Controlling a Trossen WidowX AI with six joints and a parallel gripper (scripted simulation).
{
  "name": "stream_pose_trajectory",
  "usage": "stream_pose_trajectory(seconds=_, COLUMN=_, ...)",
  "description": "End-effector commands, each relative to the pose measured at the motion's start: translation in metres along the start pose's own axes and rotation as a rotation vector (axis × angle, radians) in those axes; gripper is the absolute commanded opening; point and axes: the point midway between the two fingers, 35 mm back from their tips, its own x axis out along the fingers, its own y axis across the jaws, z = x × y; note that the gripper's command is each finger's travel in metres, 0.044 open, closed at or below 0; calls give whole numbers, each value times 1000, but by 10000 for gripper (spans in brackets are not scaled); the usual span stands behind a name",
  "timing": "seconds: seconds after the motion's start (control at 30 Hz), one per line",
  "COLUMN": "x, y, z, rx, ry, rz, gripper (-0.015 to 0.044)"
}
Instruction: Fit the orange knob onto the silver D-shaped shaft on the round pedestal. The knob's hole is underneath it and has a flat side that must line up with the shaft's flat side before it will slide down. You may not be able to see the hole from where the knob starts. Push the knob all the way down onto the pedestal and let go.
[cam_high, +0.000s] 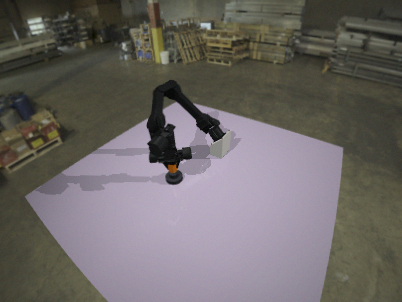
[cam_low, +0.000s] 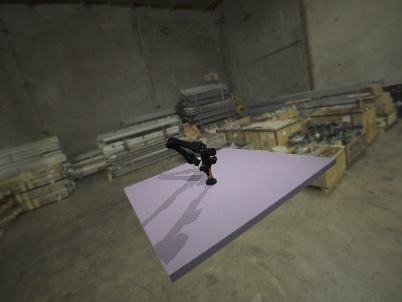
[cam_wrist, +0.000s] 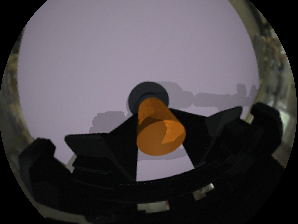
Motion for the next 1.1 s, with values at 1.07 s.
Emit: stream_pose_trajectory(seconds=1.07, x=-1, y=0, z=-1, rx=91, ry=1, rz=-3, gripper=0)
